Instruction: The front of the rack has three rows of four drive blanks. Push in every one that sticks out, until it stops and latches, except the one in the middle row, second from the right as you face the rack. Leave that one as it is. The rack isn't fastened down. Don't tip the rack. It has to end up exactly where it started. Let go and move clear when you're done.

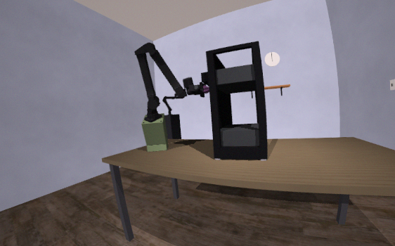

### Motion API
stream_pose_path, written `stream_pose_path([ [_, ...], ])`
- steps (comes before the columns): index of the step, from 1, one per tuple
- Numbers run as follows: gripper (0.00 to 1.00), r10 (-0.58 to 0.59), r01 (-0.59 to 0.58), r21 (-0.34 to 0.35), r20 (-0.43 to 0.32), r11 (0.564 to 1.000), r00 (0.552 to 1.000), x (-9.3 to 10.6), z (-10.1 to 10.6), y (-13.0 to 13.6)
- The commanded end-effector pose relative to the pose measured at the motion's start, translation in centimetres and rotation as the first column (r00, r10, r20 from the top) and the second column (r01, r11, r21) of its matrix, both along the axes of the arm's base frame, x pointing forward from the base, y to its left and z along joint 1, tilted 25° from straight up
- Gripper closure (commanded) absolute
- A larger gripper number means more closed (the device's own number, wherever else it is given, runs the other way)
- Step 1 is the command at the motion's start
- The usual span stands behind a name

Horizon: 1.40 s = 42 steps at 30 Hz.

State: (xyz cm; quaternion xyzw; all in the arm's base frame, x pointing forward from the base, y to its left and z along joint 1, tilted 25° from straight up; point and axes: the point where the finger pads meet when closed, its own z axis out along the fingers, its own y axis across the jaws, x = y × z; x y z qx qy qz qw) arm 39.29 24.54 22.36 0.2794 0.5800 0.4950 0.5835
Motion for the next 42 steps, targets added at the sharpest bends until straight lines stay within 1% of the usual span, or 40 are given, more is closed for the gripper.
stream_pose_path([
  [1,1.00,-0.002,0.000,0.050,0.037,0.999,0.999,2.3,2.6,1.3],
  [5,1.00,0.003,-0.005,0.053,0.040,0.999,0.999,2.1,2.8,1.5],
  [7,1.00,0.019,-0.023,0.069,0.056,0.997,0.998,0.9,3.8,2.0],
  [8,1.00,0.016,-0.023,0.090,0.078,0.996,0.997,0.4,4.4,1.8],
  [9,1.00,0.015,-0.021,0.085,0.079,0.996,0.997,-0.1,4.3,1.7],
  [10,1.00,0.015,-0.017,0.049,0.052,0.999,0.999,-1.4,2.4,0.8],
  [14,1.00,0.013,-0.015,0.042,0.050,0.999,0.999,-4.7,1.7,-0.1],
  [16,1.00,0.013,-0.015,0.042,0.050,0.999,0.999,-4.7,1.7,-0.1],
  [20,1.00,0.013,-0.015,0.042,0.048,0.999,0.999,-8.0,1.1,-0.9],
  [23,1.00,0.013,-0.015,0.042,0.047,0.999,0.999,-9.3,0.9,-1.3],
  [25,1.00,0.013,-0.015,0.043,0.046,0.999,0.999,-9.6,0.8,-1.4],
  [26,1.00,0.013,-0.014,0.027,0.035,1.000,0.999,-9.6,0.1,-1.2],
  [27,1.00,0.012,-0.013,0.023,0.032,1.000,0.999,-9.5,-0.1,-1.2],
  [28,1.00,-0.009,0.008,0.023,0.032,1.000,0.999,-9.0,-0.1,-1.9],
  [31,1.00,-0.007,0.007,0.024,0.034,1.000,0.999,-9.1,0.3,-2.0],
  [34,1.00,-0.002,0.002,0.017,0.030,1.000,1.000,-9.1,0.3,-2.0],
  [38,1.00,-0.006,0.005,0.019,0.029,1.000,1.000,-9.0,0.5,-2.7],
  [42,1.00,-0.002,0.001,0.038,0.024,0.999,1.000,-9.1,1.0,-3.8],
])
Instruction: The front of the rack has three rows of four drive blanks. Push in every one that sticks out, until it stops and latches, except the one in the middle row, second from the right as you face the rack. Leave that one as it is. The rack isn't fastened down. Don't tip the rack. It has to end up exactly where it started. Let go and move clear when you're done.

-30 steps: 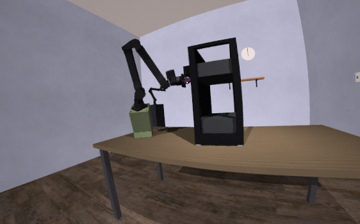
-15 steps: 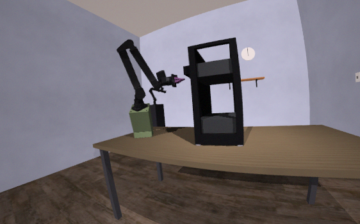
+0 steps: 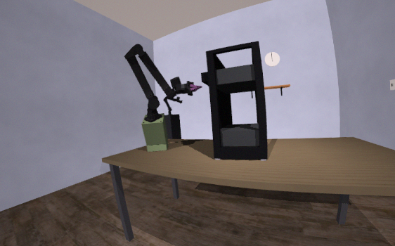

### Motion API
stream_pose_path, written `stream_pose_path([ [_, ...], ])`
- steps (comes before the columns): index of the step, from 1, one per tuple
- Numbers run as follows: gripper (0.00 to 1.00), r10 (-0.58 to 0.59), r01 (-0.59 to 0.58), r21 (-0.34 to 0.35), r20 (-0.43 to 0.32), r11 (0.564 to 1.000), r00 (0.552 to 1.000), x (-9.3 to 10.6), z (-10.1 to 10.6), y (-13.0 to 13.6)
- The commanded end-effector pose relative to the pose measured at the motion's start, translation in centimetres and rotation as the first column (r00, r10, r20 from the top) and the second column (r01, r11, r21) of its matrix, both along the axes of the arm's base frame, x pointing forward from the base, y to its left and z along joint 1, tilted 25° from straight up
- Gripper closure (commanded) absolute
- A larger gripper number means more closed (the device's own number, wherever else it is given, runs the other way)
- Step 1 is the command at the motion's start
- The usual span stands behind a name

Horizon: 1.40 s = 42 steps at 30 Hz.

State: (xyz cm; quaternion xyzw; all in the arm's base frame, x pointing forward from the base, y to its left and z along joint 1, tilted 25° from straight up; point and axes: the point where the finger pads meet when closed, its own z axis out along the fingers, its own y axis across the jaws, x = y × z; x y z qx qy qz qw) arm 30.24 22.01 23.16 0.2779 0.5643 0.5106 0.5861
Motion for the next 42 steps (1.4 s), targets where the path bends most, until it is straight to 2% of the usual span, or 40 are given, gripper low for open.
stream_pose_path([
  [1,1.00,-0.010,0.010,0.007,-0.008,1.000,1.000,0.0,0.3,-1.6],
  [23,1.00,-0.009,0.009,0.008,-0.010,1.000,1.000,-0.3,3.4,-8.8],
  [32,1.00,-0.009,0.009,0.008,-0.011,1.000,1.000,-0.3,3.8,-9.6],
  [36,1.00,0.003,-0.003,0.001,-0.022,1.000,1.000,-0.3,3.4,-9.1],
  [39,1.00,-0.009,0.009,0.014,0.000,1.000,1.000,0.0,4.0,-9.5],
  [40,1.00,-0.009,0.008,0.032,0.029,0.999,1.000,0.7,6.0,-9.2],
  [42,1.00,-0.009,0.008,0.032,0.029,0.999,1.000,0.7,6.0,-9.2],
])
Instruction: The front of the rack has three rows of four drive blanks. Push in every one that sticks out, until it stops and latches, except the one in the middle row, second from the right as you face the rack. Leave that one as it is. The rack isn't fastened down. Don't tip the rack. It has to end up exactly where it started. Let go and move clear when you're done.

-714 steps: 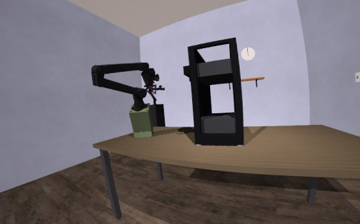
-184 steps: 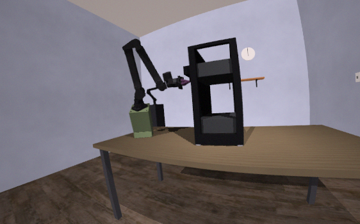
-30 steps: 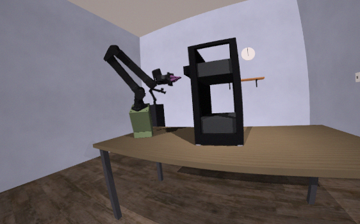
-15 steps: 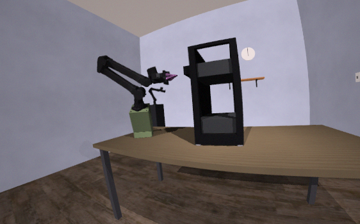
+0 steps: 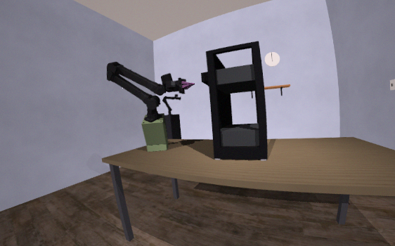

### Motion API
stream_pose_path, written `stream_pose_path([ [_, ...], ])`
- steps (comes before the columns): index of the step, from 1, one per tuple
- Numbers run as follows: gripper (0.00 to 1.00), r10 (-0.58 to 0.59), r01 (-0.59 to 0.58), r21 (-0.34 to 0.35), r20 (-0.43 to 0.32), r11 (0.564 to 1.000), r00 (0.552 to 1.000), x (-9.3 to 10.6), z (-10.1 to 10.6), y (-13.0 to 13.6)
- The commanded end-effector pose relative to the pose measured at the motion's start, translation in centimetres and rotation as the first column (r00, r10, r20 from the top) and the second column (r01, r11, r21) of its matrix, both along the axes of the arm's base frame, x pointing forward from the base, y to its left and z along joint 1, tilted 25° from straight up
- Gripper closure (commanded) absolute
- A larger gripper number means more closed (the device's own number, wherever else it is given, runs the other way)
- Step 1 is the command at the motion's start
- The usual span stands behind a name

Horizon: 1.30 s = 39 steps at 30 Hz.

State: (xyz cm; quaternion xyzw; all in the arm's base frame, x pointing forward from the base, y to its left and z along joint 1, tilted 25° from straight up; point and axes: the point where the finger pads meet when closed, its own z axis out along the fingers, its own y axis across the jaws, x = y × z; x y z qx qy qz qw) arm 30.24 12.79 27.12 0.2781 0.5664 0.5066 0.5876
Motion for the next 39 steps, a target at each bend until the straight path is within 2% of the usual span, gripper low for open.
stream_pose_path([
  [1,1.00,-0.004,0.002,0.049,0.050,0.999,0.999,1.2,3.2,0.2],
  [9,1.00,-0.005,0.003,0.044,0.047,0.999,0.999,5.4,3.7,1.3],
  [13,1.00,-0.005,0.003,0.043,0.046,0.999,0.999,6.6,3.8,1.6],
  [17,1.00,0.006,-0.008,0.043,0.046,0.999,0.999,6.5,3.8,2.0],
  [18,1.00,0.006,-0.009,0.050,0.059,0.999,0.998,6.2,4.4,1.9],
  [29,1.00,0.006,-0.008,0.046,0.051,0.999,0.999,6.3,4.2,1.9],
  [35,1.00,0.014,-0.015,0.033,0.024,0.999,1.000,6.4,3.7,2.5],
  [37,1.00,0.014,-0.015,0.041,0.038,0.999,0.999,6.2,4.6,2.5],
  [39,1.00,0.012,-0.013,0.039,0.034,0.999,0.999,6.3,4.6,2.5],
])
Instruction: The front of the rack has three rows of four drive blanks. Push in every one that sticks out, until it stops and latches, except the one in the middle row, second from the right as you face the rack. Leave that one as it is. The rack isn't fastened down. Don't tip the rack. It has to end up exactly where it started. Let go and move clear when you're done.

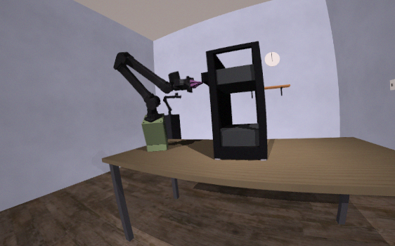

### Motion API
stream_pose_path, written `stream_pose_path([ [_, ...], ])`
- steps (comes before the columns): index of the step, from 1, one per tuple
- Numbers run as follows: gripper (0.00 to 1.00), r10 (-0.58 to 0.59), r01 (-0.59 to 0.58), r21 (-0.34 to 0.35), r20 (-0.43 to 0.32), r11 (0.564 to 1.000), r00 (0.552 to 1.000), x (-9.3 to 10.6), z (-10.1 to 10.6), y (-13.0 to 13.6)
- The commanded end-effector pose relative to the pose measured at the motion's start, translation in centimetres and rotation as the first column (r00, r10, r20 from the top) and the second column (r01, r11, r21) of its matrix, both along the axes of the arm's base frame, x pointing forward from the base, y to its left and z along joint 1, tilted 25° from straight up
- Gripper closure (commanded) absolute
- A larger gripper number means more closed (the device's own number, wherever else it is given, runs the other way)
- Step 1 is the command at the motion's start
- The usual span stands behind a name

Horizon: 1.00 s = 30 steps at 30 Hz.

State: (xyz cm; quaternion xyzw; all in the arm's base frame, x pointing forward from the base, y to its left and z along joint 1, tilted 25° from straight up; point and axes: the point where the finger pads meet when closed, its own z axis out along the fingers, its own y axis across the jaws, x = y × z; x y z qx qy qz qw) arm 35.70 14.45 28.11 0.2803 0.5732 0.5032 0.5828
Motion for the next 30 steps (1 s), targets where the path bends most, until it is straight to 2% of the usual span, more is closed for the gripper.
stream_pose_path([
  [1,1.00,0.002,-0.004,0.044,0.051,0.999,0.999,1.1,3.4,0.7],
  [18,1.00,-0.002,-0.001,0.047,0.058,0.999,0.998,1.3,3.6,0.5],
  [29,1.00,-0.008,0.005,0.048,0.063,0.999,0.998,3.2,4.1,0.7],
  [30,1.00,-0.006,0.005,0.034,0.034,0.999,0.999,3.5,3.4,0.9],
])
